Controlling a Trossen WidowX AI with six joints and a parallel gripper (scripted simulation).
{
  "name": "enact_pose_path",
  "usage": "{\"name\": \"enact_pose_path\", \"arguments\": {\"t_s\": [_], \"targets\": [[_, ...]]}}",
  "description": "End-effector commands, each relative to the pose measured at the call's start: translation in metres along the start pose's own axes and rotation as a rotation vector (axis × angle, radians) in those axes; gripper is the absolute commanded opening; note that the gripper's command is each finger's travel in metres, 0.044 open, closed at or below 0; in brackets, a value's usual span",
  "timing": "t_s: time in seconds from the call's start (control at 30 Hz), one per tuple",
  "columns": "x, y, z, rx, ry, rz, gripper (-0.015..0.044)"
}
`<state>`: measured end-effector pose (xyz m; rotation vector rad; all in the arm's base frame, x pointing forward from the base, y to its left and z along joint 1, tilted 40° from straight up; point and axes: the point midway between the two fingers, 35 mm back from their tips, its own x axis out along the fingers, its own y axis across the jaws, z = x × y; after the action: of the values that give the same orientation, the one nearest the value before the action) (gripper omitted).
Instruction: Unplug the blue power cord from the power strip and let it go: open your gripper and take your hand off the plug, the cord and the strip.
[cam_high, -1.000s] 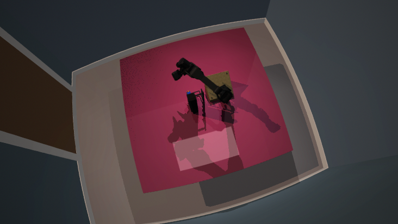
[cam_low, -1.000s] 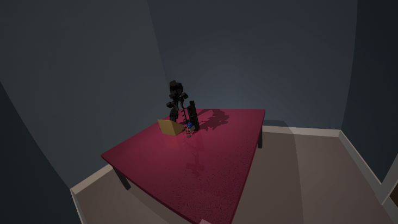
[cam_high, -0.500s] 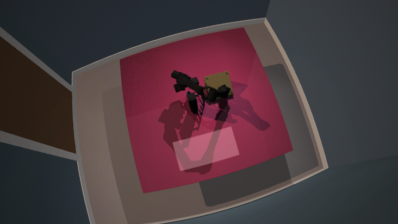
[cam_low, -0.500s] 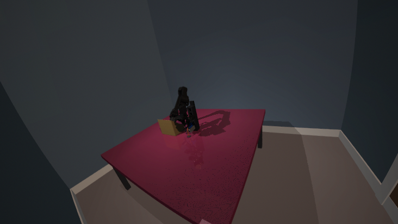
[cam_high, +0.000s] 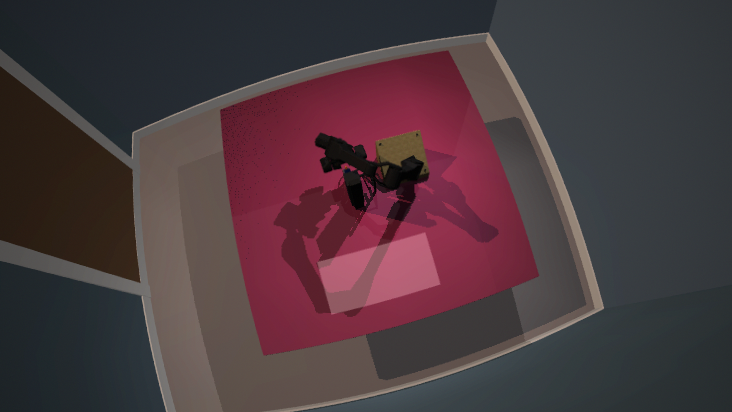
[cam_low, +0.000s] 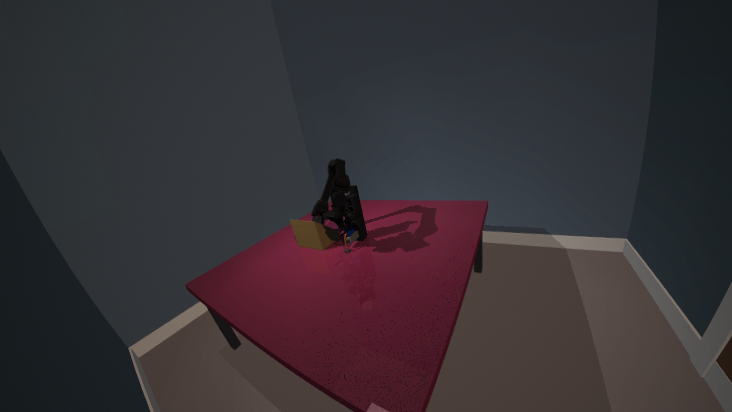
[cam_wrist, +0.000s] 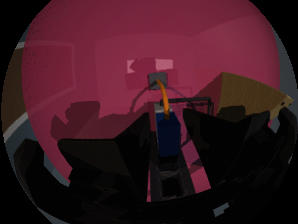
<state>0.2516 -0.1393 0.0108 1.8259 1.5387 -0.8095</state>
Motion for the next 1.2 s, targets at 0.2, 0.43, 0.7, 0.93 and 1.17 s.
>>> {"name": "enact_pose_path", "arguments": {"t_s": [0.2,0.43,0.7,0.93,1.17], "targets": [[0.002,-0.002,-0.018,0.009,0.01,-0.005,0.016],[0.002,-0.003,-0.027,0.009,0.011,-0.005,0.016],[0.007,-0.003,-0.027,0.009,0.011,-0.005,0.016],[0.014,-0.003,-0.027,0.009,0.011,-0.004,0.016],[0.011,-0.002,-0.026,0.003,0.006,-0.005,0.0042]]}}
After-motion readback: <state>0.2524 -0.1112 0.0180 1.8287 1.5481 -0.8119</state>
